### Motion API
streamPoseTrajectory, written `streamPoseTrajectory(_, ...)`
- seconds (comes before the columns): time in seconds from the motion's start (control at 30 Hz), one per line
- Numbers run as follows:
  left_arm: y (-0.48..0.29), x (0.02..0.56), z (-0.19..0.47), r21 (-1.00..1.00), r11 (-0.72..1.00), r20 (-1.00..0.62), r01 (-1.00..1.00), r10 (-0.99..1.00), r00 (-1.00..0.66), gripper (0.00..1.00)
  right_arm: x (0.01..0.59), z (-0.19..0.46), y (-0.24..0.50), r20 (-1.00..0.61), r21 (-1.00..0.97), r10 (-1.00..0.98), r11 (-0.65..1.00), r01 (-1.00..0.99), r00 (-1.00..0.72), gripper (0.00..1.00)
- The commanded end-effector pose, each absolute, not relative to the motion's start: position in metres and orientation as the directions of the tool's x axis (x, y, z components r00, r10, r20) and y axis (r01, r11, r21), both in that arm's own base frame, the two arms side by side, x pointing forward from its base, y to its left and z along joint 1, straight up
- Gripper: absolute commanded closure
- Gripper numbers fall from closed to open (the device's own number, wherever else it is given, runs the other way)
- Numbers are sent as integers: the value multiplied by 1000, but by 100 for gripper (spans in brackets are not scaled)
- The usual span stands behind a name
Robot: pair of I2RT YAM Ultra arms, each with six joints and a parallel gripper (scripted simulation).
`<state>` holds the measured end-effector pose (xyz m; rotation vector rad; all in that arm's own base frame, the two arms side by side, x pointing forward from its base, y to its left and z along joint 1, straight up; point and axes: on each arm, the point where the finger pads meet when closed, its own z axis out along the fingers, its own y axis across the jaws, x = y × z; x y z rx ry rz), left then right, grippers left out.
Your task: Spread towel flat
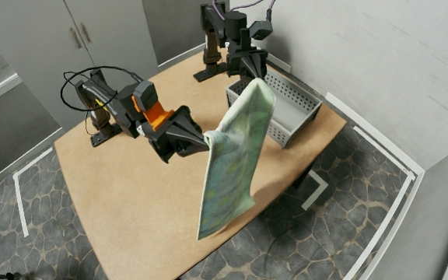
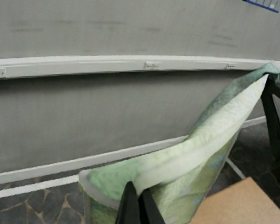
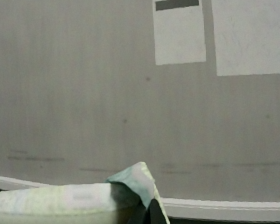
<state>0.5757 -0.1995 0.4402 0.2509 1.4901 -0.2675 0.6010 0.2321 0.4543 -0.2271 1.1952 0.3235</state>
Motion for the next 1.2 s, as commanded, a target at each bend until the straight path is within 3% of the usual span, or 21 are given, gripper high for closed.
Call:
streamPoseTrajectory(0.0,-221,595,443,1,937,-969,350,-86,233,100,616,460,202,-923,5,122,952,-307,365,100)
streamPoseTrajectory(0.07,-226,596,460,0,935,-948,353,-113,298,100,619,459,195,-921,5,119,955,-295,371,100)
streamPoseTrajectory(0.4,-214,585,479,-3,941,-944,339,-114,309,100,608,462,198,-936,4,111,952,-305,334,100)
streamPoseTrajectory(0.43,-224,584,452,-2,936,-970,353,-88,227,100,607,449,197,-954,4,94,953,-303,284,100)
streamPoseTrajectory(0.53,-226,580,443,-2,934,-981,358,-71,179,100,602,443,194,-967,3,79,953,-302,241,100)
streamPoseTrajectory(0.7,-223,574,451,-2,934,-988,356,-58,146,100,597,437,191,-982,2,58,954,-299,178,100)
streamPoseTrajectory(0.83,-233,557,441,-2,925,-1000,379,-4,5,100,580,442,182,-999,0,16,956,-294,52,100)
streamPoseTrajectory(1.17,-240,540,421,-1,916,-993,401,45,-106,100,563,421,174,-993,-2,-37,957,-290,-114,100)
